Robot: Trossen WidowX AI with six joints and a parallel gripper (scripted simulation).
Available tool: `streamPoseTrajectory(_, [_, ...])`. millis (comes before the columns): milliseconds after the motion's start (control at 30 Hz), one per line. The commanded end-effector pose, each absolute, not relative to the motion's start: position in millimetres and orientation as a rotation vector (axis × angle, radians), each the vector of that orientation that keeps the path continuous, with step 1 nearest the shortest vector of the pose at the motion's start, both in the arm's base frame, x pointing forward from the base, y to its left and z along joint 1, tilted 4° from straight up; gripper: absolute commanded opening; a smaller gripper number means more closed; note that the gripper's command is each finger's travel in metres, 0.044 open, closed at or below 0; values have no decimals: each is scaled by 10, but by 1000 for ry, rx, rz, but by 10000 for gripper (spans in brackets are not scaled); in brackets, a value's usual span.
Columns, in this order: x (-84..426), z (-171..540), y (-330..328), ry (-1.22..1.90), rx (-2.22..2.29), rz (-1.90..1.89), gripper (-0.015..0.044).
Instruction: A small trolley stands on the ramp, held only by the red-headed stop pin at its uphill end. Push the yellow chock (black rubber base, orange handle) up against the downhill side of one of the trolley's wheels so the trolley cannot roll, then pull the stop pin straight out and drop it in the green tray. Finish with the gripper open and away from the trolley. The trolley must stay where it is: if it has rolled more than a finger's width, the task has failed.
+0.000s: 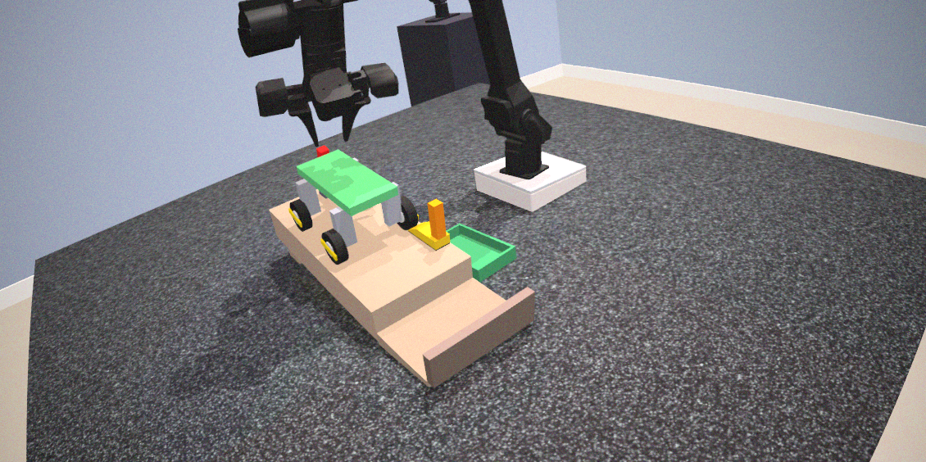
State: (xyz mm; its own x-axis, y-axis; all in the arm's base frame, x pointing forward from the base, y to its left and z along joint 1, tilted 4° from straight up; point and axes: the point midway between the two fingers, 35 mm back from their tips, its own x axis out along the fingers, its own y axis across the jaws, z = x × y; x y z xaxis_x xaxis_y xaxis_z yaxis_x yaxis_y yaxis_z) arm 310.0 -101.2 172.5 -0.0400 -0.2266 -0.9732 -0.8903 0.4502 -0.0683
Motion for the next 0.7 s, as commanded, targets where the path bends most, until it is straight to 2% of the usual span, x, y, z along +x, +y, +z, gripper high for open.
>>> streamPoseTrajectory(0, [3063, 1754, -1191, 1546, -1120, 831, 190])
streamPoseTrajectory(167, [3007, 1782, -1387, 1527, -1242, 974, 190])
streamPoseTrajectory(667, [2999, 1675, -1419, 1527, -1247, 980, 190])
